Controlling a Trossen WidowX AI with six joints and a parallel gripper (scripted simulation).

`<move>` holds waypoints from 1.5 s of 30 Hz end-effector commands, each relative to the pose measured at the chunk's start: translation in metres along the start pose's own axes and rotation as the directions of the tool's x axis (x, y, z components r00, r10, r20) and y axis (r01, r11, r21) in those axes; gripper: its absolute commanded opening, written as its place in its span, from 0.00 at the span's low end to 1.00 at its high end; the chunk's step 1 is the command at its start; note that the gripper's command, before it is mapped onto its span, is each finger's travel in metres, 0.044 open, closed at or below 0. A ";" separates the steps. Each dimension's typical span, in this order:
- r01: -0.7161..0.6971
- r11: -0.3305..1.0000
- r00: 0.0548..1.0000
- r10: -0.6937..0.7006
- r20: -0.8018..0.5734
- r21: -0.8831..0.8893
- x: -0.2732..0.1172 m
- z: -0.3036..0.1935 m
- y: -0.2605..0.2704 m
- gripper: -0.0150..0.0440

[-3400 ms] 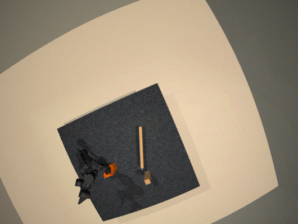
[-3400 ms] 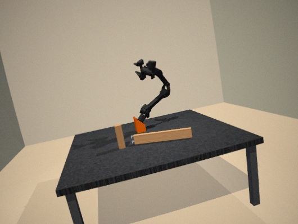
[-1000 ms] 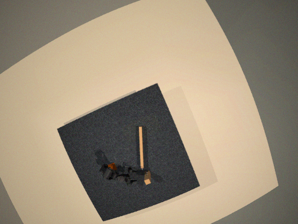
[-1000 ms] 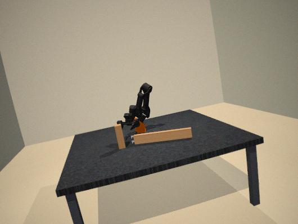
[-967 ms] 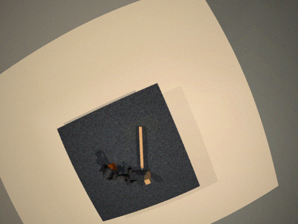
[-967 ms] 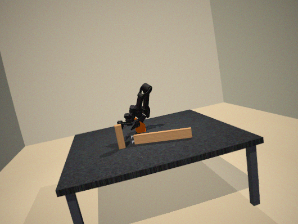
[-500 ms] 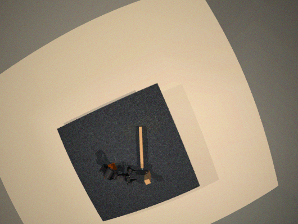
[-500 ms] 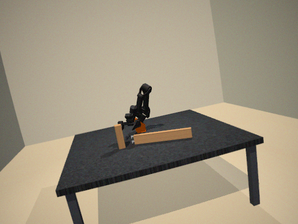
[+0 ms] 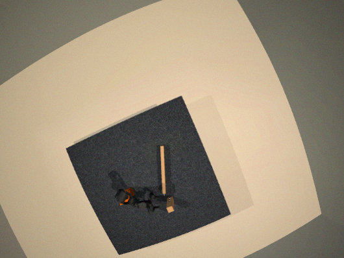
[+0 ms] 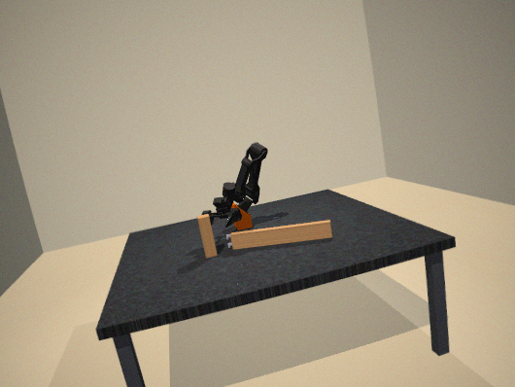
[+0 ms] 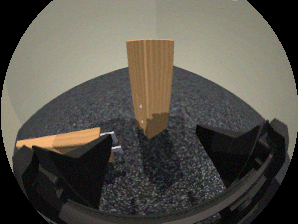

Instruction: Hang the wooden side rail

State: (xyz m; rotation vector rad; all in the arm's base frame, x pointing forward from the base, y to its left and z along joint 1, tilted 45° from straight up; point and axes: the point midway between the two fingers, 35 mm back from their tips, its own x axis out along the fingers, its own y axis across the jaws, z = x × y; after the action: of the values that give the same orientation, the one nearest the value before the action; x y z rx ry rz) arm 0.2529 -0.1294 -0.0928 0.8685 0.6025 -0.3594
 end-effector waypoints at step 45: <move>0.352 0.920 0.917 -0.302 -0.258 0.173 -0.004 0.050 0.056 1.00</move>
State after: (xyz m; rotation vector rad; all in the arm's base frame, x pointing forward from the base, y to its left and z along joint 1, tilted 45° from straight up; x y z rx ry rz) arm 0.2971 -0.1349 -0.0321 1.0231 0.9424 -0.6406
